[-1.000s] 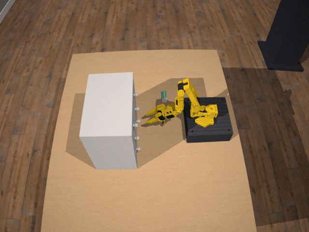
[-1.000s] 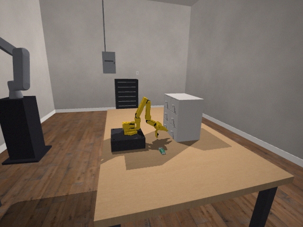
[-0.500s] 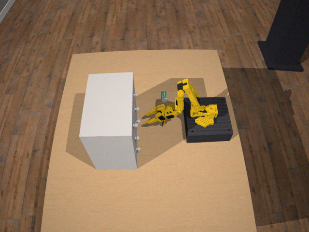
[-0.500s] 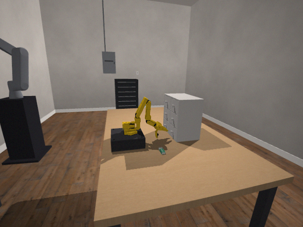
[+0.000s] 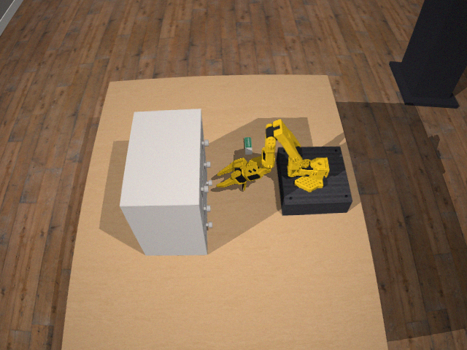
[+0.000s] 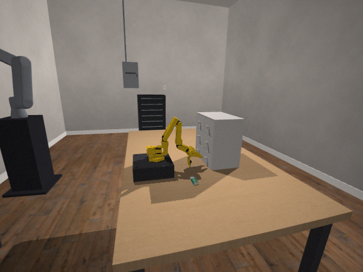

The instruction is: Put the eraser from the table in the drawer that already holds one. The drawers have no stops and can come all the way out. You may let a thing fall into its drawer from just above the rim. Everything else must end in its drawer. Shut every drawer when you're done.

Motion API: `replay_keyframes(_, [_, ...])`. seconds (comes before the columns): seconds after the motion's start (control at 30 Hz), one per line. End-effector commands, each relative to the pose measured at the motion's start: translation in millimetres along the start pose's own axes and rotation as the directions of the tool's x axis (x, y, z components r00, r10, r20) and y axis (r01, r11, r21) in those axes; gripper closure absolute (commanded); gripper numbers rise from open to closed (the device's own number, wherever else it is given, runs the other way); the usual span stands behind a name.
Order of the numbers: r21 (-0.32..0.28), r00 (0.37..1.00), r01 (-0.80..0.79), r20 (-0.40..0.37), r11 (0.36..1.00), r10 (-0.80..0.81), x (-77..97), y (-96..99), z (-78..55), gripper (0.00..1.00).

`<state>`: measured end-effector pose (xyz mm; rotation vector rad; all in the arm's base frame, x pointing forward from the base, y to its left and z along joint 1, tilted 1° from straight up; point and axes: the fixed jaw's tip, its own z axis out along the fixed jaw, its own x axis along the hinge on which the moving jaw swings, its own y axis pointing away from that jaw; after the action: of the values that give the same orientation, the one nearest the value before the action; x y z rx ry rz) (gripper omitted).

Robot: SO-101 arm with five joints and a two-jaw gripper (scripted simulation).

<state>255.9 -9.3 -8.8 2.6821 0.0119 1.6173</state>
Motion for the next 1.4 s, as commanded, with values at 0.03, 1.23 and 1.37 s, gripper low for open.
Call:
replay_keyframes(0.03, [0.004,1.000,-0.001,0.010,1.000,0.001,-2.3,-1.2,6.8,0.79])
replay_keyframes(1.23, [0.006,1.000,-0.001,0.010,1.000,0.001,-2.0,-2.0,29.5,0.79])
replay_keyframes(1.37, [0.006,1.000,-0.001,0.010,1.000,0.001,-2.0,-2.0,29.5,0.79])
